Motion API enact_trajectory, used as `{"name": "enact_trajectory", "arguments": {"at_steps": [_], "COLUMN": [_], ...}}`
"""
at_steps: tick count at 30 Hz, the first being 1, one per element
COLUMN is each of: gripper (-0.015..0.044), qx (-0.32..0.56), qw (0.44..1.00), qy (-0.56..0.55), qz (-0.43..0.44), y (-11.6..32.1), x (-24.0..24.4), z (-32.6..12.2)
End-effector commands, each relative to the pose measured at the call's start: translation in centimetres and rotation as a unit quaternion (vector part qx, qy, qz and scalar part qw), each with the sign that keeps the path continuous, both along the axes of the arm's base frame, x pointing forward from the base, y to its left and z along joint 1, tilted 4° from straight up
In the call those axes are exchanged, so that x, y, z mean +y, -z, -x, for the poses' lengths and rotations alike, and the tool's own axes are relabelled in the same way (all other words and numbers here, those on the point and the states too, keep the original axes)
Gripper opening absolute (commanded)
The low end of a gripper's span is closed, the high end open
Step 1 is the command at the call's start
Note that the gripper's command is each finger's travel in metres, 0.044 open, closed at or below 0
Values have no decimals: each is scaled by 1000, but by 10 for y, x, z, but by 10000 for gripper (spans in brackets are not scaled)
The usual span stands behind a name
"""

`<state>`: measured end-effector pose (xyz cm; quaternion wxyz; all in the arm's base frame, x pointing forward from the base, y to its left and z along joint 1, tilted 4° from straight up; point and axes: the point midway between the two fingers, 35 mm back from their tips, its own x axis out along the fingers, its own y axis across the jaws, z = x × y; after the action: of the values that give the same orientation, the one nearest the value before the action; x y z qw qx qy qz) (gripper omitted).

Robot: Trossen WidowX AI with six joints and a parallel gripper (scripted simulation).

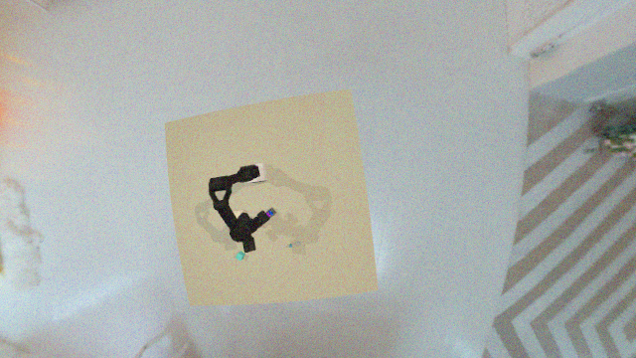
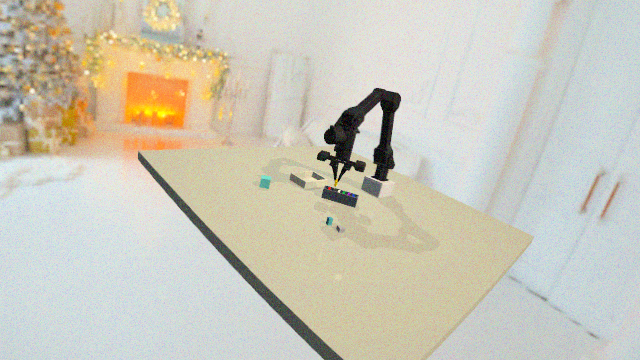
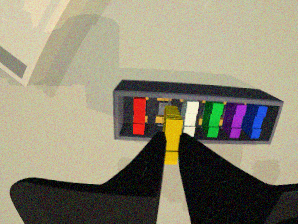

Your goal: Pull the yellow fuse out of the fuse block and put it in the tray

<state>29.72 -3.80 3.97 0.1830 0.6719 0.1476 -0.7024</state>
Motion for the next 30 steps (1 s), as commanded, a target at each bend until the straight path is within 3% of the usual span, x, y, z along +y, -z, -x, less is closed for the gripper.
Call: {"name": "enact_trajectory", "arguments": {"at_steps": [1, 15, 30], "gripper": [0, 0, 0], "qx": [-6, -6, -7], "qw": [1000, 1000, 1000], "qy": [1, 1, 1], "qz": [-1, -1, 2], "y": [-9, -20, -26], "x": [1, -2, -82], "z": [-3, -3, 3]}}
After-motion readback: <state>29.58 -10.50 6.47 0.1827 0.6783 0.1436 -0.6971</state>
